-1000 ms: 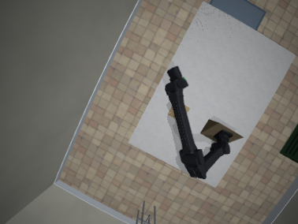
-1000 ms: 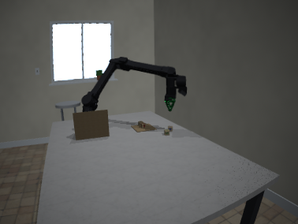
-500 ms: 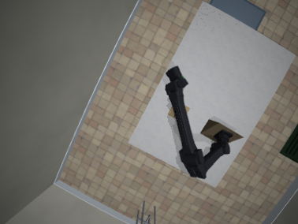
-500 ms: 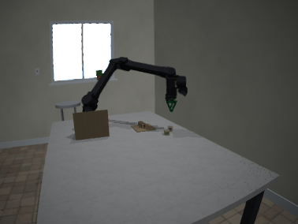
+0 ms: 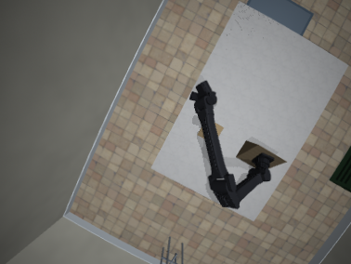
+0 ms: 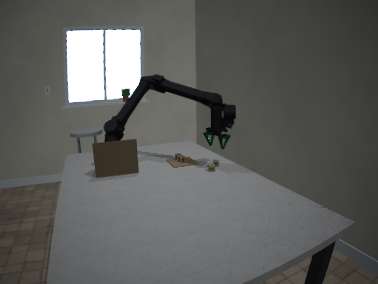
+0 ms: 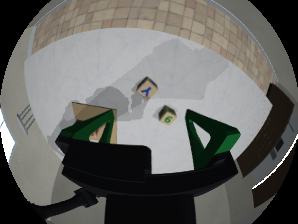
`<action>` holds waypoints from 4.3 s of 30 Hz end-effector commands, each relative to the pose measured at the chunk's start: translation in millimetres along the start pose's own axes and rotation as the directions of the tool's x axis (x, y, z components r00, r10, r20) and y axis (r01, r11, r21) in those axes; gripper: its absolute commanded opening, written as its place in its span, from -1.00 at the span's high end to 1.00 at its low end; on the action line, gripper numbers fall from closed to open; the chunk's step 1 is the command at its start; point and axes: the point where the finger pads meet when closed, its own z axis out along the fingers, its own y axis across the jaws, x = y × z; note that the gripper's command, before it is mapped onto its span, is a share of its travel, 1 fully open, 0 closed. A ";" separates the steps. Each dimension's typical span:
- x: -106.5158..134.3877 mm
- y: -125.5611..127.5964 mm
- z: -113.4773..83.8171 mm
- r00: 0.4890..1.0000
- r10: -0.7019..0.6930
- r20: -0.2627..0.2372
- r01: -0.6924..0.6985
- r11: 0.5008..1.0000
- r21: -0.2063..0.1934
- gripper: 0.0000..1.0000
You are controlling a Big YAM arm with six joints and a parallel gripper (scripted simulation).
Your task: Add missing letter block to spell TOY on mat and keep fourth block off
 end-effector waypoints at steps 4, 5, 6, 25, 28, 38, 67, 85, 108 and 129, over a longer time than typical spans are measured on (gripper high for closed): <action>-10.3 5.2 9.0 0.932 -0.364 0.004 0.364 0.932 -0.001 -1.00; -10.3 5.2 9.0 0.932 -0.364 0.004 0.364 0.932 -0.001 -1.00; -16.1 -1.4 -1.8 0.885 -0.465 0.007 0.465 0.885 0.009 -1.00; -21.5 5.5 -4.9 0.663 -0.748 0.005 0.748 0.663 0.019 -0.26; -21.5 5.5 -4.9 0.663 -0.748 0.005 0.748 0.663 0.019 -0.26; -21.5 5.5 -4.9 0.663 -0.748 0.005 0.748 0.663 0.019 -0.26; -3.2 4.0 28.7 0.693 -0.721 0.002 0.721 0.693 -0.014 -0.26; -8.1 7.1 47.9 0.685 -0.729 0.003 0.729 0.685 -0.003 -0.26; -10.8 8.4 60.0 0.680 -0.733 0.003 0.733 0.680 0.002 -0.26; -10.3 8.3 60.4 0.681 -0.733 0.003 0.733 0.681 0.001 -0.26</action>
